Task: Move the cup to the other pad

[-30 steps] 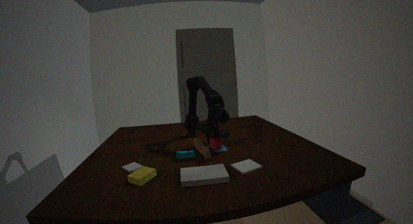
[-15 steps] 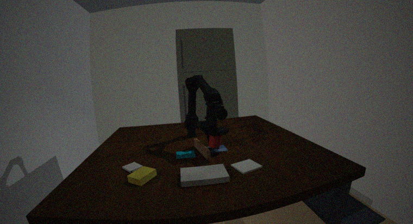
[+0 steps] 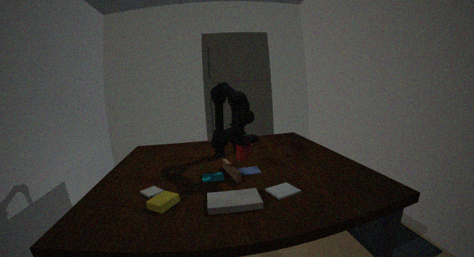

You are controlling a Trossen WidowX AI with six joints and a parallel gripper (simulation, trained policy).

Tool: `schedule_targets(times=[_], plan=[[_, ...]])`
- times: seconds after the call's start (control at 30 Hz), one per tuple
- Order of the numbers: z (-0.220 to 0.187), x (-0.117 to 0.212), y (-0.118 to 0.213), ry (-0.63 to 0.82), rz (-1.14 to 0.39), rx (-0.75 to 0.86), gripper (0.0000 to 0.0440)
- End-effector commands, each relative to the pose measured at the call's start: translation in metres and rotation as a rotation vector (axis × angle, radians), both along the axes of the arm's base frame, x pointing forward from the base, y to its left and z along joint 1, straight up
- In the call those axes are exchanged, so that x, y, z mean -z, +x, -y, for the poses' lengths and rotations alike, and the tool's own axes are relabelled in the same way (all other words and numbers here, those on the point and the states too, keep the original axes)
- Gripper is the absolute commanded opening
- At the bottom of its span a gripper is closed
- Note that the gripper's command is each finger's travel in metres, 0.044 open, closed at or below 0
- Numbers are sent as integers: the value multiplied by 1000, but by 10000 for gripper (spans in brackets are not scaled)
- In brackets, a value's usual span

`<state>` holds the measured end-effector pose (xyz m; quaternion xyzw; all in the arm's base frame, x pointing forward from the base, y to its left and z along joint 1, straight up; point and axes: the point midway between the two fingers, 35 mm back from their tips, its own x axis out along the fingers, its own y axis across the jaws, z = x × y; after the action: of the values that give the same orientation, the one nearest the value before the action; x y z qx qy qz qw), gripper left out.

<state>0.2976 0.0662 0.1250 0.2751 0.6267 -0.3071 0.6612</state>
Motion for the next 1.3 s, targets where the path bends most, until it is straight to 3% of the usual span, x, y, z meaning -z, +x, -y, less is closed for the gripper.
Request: schedule_targets(times=[0.0, 0.6, 1.27], plan=[[5, -8, 5, 10, 22, 33, 0], [60, -26, 36, 9, 154, 164, 0], [116, 6, 42, -16, 198, 268, 0]])
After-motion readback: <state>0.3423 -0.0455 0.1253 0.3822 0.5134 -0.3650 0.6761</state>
